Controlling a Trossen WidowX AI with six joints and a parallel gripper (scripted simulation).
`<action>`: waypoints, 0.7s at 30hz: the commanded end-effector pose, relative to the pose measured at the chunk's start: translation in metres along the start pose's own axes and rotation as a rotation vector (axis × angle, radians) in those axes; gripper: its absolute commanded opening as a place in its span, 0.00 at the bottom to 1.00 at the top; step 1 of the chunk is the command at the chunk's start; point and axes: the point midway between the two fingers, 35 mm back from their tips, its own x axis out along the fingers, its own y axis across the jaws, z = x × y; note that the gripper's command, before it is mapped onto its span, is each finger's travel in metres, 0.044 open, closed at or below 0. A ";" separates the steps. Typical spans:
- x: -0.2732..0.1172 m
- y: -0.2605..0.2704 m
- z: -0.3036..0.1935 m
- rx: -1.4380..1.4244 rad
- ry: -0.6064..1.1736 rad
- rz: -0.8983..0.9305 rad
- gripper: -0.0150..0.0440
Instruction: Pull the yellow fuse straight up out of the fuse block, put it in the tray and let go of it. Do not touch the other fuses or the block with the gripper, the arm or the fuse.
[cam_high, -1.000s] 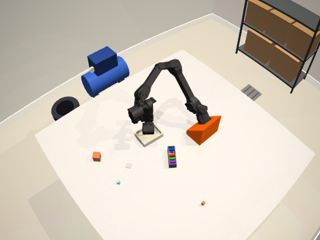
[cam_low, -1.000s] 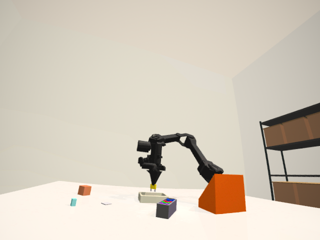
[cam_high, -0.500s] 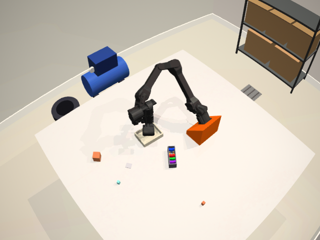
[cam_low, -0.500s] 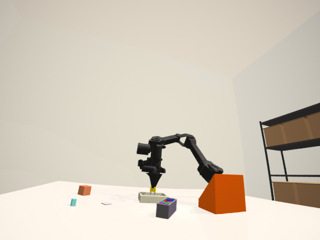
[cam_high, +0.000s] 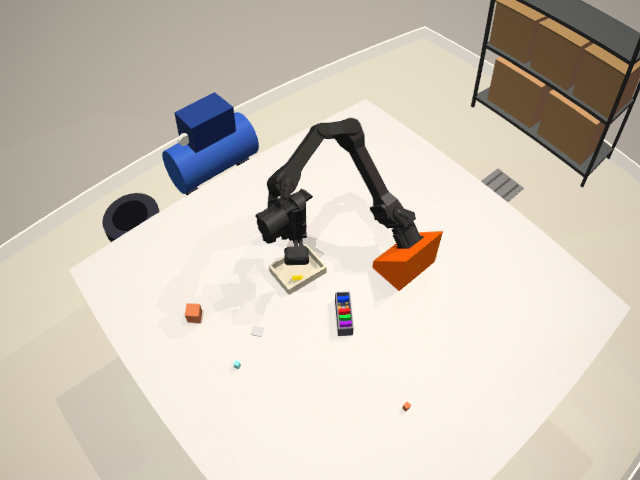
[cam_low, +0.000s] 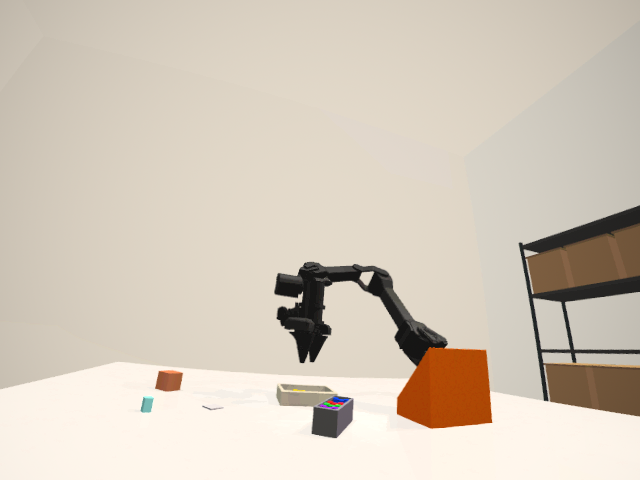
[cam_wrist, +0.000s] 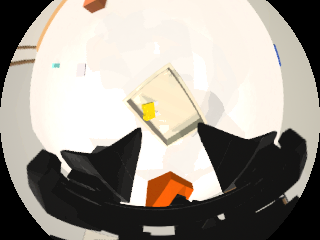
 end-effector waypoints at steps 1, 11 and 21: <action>-0.006 -0.002 -0.001 0.004 0.007 -0.010 0.81; -0.004 -0.002 -0.001 -0.001 0.007 -0.006 0.81; -0.004 -0.002 -0.001 -0.001 0.007 -0.006 0.81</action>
